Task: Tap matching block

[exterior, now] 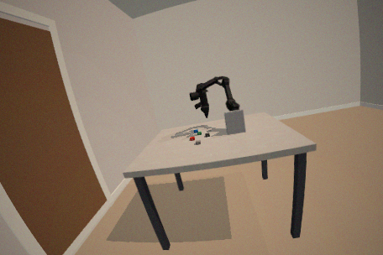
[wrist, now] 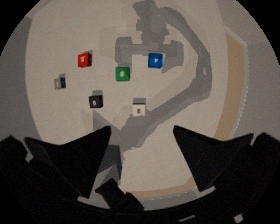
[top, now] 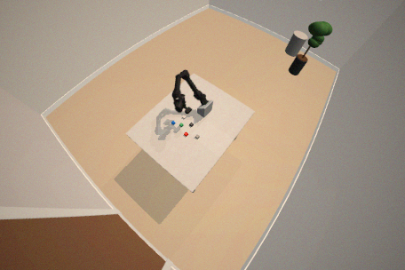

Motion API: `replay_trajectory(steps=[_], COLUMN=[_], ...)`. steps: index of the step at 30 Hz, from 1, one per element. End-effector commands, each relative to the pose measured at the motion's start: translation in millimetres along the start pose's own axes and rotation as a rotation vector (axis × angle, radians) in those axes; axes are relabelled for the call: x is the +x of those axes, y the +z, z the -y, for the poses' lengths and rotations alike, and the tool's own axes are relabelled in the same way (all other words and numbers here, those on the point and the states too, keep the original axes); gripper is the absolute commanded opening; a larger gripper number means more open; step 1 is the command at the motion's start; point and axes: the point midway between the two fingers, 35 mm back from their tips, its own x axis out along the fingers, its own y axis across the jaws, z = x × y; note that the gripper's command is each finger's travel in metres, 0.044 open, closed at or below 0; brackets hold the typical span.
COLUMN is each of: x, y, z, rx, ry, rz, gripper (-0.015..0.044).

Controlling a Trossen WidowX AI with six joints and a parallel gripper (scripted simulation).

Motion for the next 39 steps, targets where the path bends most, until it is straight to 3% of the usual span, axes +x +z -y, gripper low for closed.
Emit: replay_trajectory(steps=[1, 11, 33, 39], x=[0.1, -1.0, -1.2, -9.4], y=[-0.8, 15.9, 17.0, 53.7], z=[-0.5, -118.1, -122.2, -179.7], rx=[-0.005, -0.004, -0.003, -0.002], ry=[0.004, 0.010, 0.010, 0.014], rz=[-0.004, -0.002, -0.002, 0.000], gripper=[0.0400, 0.0400, 0.0400, 0.0400])
